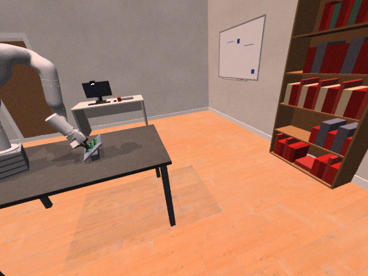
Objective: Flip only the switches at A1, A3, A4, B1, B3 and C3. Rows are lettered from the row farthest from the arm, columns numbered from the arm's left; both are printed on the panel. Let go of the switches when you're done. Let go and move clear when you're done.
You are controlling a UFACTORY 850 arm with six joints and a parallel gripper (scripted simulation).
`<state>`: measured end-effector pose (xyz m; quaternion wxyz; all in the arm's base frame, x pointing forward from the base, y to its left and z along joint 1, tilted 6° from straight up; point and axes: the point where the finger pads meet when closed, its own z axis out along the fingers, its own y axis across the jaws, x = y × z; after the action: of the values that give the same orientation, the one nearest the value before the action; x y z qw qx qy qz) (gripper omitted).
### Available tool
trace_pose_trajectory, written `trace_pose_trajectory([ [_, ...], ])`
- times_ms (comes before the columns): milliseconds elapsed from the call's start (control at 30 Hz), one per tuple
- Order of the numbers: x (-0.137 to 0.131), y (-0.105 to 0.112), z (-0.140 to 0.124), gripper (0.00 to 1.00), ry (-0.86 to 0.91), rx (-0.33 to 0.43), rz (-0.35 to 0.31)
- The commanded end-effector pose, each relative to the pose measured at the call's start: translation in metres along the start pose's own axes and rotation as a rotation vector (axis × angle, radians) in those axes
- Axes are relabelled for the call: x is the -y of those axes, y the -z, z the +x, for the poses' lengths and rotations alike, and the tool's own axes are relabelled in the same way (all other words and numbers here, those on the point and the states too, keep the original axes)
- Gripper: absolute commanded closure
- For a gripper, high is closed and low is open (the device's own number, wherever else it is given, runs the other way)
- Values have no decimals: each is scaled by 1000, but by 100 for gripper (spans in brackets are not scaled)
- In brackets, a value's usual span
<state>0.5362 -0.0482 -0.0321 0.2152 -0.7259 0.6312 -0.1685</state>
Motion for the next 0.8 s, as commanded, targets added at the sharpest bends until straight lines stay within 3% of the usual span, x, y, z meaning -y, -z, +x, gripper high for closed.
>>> trace_pose_trajectory([
  [0, 1, 2, 0, 100, 0, 0, 1],
  [333, 1, 27, 0, 100, 0, 0, 1],
  [767, 1, 29, 0, 100, 0, 0, 1],
])
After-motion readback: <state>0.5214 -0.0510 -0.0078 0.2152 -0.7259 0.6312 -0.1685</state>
